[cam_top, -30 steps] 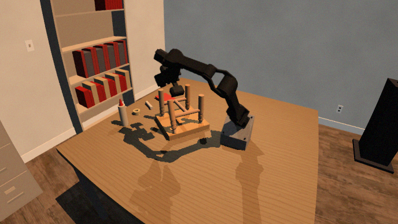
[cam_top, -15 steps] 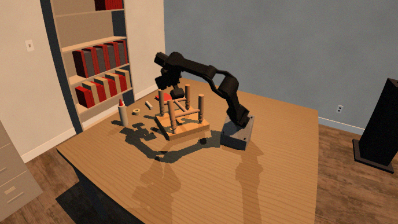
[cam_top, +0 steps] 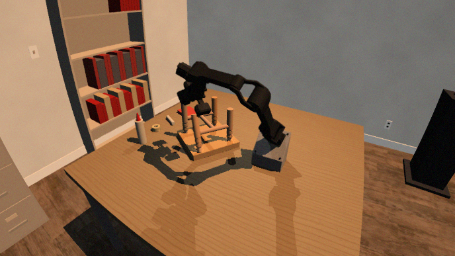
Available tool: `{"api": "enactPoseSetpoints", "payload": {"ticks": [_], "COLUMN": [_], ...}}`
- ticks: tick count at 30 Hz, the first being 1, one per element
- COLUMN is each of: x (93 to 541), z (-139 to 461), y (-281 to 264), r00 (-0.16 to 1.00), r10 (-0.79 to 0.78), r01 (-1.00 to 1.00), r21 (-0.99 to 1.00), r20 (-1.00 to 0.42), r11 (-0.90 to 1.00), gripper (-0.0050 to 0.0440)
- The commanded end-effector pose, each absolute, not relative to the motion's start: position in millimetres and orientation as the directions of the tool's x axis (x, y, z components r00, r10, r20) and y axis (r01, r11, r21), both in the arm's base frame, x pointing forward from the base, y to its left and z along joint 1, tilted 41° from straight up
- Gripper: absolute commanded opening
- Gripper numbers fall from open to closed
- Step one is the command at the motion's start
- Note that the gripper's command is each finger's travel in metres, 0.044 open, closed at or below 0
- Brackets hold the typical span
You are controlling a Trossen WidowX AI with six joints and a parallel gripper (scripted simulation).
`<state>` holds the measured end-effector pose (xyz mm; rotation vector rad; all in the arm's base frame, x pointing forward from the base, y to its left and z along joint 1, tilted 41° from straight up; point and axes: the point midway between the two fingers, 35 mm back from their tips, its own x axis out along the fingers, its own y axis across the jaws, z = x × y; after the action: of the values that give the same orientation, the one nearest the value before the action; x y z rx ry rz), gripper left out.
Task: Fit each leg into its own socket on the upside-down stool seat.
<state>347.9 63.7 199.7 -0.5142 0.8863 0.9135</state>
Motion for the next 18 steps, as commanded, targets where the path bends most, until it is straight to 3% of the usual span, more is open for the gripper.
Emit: {"api": "enactPoseSetpoints", "payload": {"ticks": [1,18], "x": [347.7,347.5], "z": [190.2,170.8], "y": [69.2,84.3], "r00": [0.277,0.199], "r10": [0.474,0.518], "r01": [-0.857,-0.879], "r21": [0.008,0.083], "r20": [-0.836,-0.832], "r11": [0.515,0.470], "gripper": [0.0440,0.0440]}}
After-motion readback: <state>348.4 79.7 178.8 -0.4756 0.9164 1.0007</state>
